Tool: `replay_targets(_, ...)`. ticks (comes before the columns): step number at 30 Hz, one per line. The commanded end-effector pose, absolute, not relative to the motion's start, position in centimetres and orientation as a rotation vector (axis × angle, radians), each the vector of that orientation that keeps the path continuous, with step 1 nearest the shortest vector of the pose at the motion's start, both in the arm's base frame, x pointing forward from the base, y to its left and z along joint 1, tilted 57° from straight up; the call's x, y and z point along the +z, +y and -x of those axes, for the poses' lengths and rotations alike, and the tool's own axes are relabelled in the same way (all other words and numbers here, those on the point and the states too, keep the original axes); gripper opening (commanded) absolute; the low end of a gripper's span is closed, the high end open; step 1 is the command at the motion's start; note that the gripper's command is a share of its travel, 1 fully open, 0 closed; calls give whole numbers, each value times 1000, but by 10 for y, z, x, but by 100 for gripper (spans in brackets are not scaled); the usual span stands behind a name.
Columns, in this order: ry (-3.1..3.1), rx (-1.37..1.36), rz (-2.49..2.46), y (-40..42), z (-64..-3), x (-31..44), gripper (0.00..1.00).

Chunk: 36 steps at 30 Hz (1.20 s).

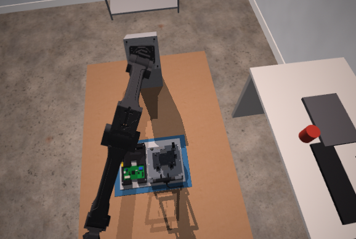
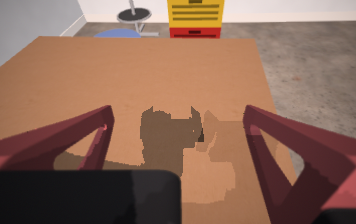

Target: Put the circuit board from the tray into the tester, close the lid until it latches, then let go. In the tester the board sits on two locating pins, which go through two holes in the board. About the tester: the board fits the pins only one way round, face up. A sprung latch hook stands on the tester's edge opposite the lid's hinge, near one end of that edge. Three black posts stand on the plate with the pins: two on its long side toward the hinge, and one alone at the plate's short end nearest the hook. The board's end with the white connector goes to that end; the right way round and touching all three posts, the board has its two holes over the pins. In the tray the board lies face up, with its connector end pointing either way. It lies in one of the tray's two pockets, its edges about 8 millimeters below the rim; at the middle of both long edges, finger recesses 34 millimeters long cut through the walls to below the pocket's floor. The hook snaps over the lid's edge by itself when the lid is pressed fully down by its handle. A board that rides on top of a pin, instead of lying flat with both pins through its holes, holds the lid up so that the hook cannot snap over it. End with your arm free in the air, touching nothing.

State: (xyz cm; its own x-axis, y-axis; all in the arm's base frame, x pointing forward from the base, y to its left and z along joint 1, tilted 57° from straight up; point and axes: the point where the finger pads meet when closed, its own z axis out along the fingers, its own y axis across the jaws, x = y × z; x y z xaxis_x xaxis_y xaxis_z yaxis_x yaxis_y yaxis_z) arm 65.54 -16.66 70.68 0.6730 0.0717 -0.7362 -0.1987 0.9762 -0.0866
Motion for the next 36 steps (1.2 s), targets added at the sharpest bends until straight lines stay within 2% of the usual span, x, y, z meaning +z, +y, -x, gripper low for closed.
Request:
replay_targets(1, 814, -20, 211, -177, -617, 737, 100)
replay_targets(27, 1157, -480, 414, -181, -569, 668, 100)
replay_targets(36, 1311, -660, 595, -176, -533, 618, 100)
